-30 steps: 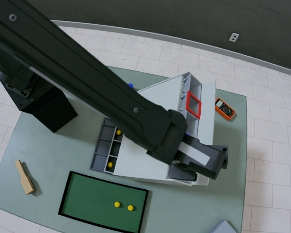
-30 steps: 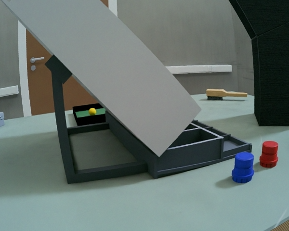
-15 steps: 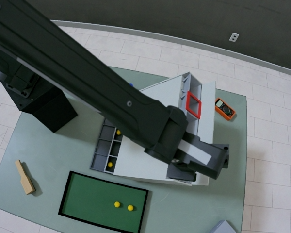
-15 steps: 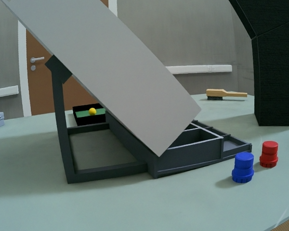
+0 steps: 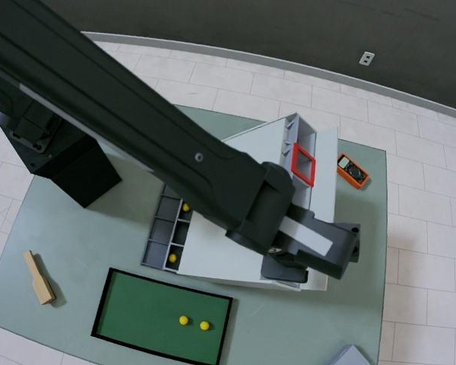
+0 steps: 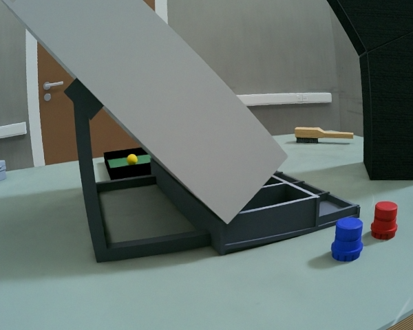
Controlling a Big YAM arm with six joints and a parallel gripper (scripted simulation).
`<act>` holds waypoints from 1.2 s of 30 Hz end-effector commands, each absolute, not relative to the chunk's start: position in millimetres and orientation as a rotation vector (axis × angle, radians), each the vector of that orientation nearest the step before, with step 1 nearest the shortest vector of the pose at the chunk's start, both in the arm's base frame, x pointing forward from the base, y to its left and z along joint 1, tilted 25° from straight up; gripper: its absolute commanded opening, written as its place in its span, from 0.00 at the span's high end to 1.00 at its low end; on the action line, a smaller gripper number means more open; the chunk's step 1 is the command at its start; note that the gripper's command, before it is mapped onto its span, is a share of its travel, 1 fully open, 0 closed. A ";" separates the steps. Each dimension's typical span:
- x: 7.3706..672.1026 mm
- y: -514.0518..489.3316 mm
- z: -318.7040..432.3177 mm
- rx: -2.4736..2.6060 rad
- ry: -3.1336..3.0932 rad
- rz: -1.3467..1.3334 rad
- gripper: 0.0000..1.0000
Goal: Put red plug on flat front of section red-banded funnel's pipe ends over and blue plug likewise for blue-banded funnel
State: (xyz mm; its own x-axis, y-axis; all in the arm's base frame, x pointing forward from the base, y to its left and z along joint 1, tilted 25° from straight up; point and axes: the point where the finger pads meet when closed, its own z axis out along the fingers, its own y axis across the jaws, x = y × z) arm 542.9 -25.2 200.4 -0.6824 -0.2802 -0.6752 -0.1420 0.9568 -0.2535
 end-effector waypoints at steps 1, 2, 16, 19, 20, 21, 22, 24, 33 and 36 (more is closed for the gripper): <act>551.2 -19.8 219.3 -0.292 2.300 -0.226 0.41; 551.2 -19.9 219.3 -0.292 2.300 -0.225 0.41; 551.2 -19.9 219.0 -0.293 2.308 -0.230 0.41; 551.2 -19.8 218.9 -0.293 2.311 -0.231 0.41; 551.1 -19.8 218.9 -0.293 2.312 -0.231 0.41; 551.1 -19.8 218.9 -0.293 2.312 -0.231 0.41; 551.1 -19.8 218.9 -0.293 2.312 -0.231 0.41; 551.2 -19.8 219.0 -0.293 2.310 -0.230 0.41; 551.5 -19.5 219.4 -0.291 2.303 -0.226 0.41; 551.6 -19.4 219.5 -0.291 2.301 -0.225 0.41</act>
